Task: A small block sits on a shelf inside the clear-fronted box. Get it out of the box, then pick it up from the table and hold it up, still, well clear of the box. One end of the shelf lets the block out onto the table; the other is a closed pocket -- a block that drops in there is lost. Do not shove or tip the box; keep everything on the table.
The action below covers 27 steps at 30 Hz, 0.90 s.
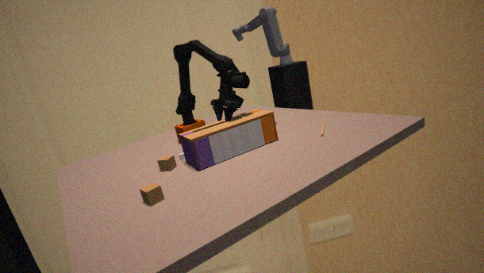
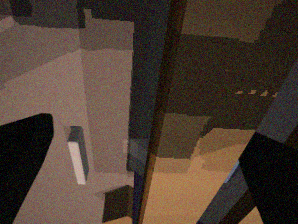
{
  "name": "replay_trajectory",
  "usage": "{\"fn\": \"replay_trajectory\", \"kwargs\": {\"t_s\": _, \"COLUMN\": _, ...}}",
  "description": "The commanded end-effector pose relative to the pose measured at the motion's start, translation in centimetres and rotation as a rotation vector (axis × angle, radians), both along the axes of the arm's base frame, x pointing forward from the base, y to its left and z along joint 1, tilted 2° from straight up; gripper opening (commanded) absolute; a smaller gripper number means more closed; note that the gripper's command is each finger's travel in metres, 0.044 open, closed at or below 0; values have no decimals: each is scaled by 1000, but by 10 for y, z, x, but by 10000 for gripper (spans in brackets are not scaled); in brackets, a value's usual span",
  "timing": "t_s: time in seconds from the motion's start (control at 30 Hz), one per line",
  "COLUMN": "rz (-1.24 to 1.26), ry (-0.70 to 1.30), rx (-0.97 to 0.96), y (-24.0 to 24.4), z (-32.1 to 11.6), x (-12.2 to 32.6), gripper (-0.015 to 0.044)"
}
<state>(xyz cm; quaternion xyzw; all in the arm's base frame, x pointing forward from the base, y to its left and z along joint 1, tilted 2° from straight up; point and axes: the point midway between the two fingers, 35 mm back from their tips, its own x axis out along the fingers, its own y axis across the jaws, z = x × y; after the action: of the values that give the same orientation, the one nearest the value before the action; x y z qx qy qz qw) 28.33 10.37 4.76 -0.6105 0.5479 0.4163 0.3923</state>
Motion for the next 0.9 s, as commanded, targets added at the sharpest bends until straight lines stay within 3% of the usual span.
{"fn": "replay_trajectory", "kwargs": {"t_s": 0.0, "rz": 5, "ry": 9, "rx": -11, "y": -2, "z": -9, "x": -1, "gripper": 400}}
{"fn": "replay_trajectory", "kwargs": {"t_s": 0.57, "rz": 0, "ry": 0, "rx": 0, "y": -1, "z": -24, "x": 1, "gripper": 400}}
{"fn": "replay_trajectory", "kwargs": {"t_s": 0.87, "rz": 0, "ry": 1, "rx": -3, "y": -24, "z": -24, "x": 3, "gripper": 400}}
